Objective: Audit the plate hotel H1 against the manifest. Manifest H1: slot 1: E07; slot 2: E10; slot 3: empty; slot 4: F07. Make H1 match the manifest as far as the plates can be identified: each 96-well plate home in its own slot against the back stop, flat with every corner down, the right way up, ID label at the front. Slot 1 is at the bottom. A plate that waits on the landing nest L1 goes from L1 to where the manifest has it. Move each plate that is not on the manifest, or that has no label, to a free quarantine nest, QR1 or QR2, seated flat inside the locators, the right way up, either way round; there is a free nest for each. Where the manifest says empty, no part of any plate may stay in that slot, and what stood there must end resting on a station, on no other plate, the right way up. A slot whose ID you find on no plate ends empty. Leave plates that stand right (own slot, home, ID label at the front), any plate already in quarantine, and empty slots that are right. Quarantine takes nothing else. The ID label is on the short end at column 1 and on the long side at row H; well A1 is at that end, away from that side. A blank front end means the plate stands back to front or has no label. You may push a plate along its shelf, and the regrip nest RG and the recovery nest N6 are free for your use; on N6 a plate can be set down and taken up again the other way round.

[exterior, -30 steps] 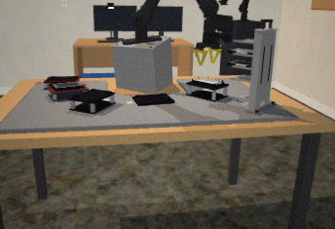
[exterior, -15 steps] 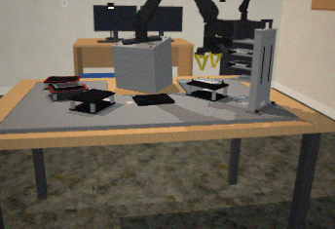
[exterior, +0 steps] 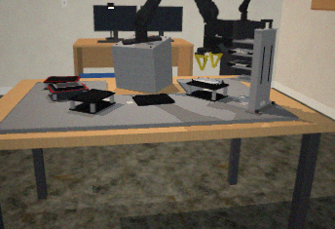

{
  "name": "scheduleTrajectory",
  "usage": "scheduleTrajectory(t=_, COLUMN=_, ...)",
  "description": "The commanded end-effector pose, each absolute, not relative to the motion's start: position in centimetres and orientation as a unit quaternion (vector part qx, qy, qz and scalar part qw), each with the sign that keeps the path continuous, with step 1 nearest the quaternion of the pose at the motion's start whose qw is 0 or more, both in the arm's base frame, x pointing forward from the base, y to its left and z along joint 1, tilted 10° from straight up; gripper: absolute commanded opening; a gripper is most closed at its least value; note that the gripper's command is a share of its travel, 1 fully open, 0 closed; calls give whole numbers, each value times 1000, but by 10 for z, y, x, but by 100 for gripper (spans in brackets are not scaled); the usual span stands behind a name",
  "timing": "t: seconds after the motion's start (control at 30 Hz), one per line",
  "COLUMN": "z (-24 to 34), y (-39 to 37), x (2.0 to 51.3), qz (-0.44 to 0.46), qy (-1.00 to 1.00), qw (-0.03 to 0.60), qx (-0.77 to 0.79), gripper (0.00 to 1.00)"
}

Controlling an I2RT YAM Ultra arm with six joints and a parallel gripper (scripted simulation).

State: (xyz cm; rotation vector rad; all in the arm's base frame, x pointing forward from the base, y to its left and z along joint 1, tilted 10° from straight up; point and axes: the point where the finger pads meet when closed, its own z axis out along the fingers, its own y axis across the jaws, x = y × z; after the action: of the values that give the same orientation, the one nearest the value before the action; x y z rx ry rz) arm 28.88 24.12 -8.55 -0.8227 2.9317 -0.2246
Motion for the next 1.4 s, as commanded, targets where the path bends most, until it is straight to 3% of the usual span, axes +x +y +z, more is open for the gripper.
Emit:
scheduleTrajectory(t=0.0, z=-72, y=253, x=294, qz=-61, qy=957, qw=67, qx=-277, gripper=100)
scheduleTrajectory(t=1.0, z=-72, y=253, x=294, qz=-61, qy=957, qw=67, qx=-277, gripper=100)
scheduleTrajectory(t=1.37, z=-100, y=241, x=291, qz=-71, qy=958, qw=49, qx=-274, gripper=100)
